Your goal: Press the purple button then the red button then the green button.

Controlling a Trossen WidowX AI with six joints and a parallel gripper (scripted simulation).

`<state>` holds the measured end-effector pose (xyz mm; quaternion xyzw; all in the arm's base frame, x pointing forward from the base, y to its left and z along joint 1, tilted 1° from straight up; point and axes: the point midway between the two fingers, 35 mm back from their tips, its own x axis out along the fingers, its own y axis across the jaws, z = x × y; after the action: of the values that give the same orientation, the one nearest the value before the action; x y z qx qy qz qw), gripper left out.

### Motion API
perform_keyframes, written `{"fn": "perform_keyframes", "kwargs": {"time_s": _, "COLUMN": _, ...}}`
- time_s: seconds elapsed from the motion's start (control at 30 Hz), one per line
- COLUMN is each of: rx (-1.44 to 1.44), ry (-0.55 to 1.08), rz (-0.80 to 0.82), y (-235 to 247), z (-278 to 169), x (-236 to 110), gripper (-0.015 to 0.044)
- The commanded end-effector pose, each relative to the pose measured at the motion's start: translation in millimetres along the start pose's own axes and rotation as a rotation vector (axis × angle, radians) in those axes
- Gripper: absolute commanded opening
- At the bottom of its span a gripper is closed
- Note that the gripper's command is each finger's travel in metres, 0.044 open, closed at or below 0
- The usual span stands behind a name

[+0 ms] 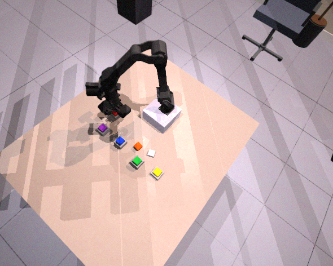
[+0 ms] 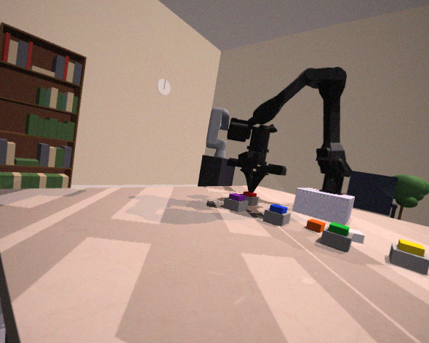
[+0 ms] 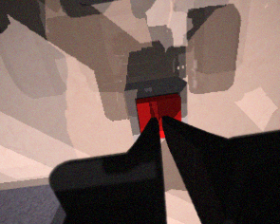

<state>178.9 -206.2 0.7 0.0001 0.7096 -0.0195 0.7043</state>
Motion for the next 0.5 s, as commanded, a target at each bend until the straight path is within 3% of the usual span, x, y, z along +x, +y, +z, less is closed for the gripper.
{"fn": "perform_keyframes", "kwargs": {"time_s": 0.0, "rx": -0.004, "ry": -0.007, "rz": -0.006, "y": -0.9, "z": 1.0, "x": -25.6, "gripper": 0.0020}}
{"fn": "perform_keyframes", "kwargs": {"time_s": 0.2, "rx": -0.004, "ry": -0.007, "rz": -0.006, "y": -0.9, "z": 1.0, "x": -30.6, "gripper": 0.0020}}
{"fn": "perform_keyframes", "kwargs": {"time_s": 0.37, "rx": -0.004, "ry": -0.007, "rz": -0.006, "y": -0.7, "z": 0.8, "x": -87.5, "gripper": 0.0020}}
{"fn": "perform_keyframes", "kwargs": {"time_s": 0.47, "rx": -0.004, "ry": -0.007, "rz": -0.006, "y": -0.5, "z": 0.6, "x": -90.0, "gripper": 0.0020}}
